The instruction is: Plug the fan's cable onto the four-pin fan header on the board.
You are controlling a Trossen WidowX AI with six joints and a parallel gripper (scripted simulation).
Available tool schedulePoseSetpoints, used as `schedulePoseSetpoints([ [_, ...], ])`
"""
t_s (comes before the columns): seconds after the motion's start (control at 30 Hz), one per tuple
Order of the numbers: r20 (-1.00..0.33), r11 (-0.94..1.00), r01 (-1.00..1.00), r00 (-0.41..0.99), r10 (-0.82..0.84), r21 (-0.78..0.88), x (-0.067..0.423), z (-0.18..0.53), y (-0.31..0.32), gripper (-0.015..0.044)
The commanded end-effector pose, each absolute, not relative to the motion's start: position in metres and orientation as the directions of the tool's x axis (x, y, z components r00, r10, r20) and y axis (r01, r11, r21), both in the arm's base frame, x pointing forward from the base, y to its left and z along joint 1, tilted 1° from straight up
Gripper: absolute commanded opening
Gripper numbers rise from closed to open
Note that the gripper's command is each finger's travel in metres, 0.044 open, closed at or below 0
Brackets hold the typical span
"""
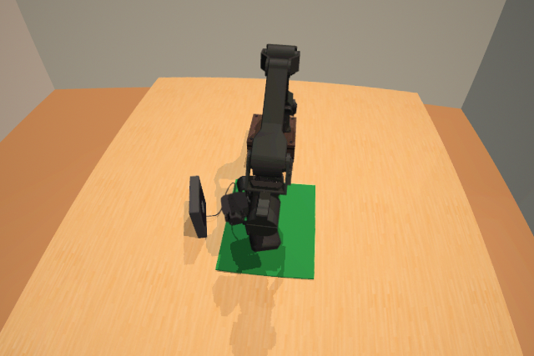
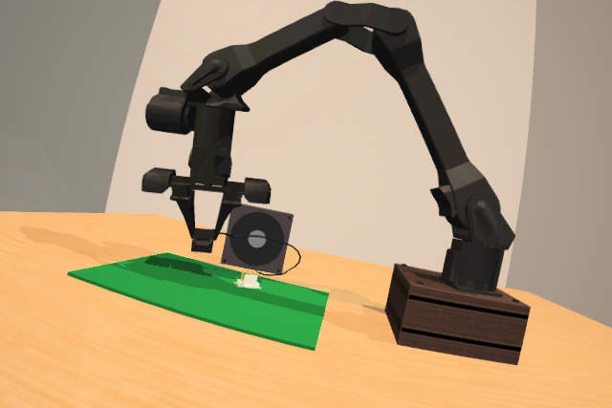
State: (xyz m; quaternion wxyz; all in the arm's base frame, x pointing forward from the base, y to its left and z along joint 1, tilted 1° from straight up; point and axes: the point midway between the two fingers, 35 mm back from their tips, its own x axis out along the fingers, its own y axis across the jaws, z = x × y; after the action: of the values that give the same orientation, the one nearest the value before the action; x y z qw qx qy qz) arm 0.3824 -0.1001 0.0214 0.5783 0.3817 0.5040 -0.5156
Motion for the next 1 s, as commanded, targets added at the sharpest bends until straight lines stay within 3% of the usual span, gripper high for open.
schedulePoseSetpoints([
  [0.0, -0.962, 0.165, 0.981, -0.053, -0.269, -0.100, 0.381, 0.015, -0.100, 0.0000],
  [0.97, -0.776, 0.111, 0.983, -0.045, -0.629, -0.147, 0.379, -0.002, -0.099, 0.0000],
])
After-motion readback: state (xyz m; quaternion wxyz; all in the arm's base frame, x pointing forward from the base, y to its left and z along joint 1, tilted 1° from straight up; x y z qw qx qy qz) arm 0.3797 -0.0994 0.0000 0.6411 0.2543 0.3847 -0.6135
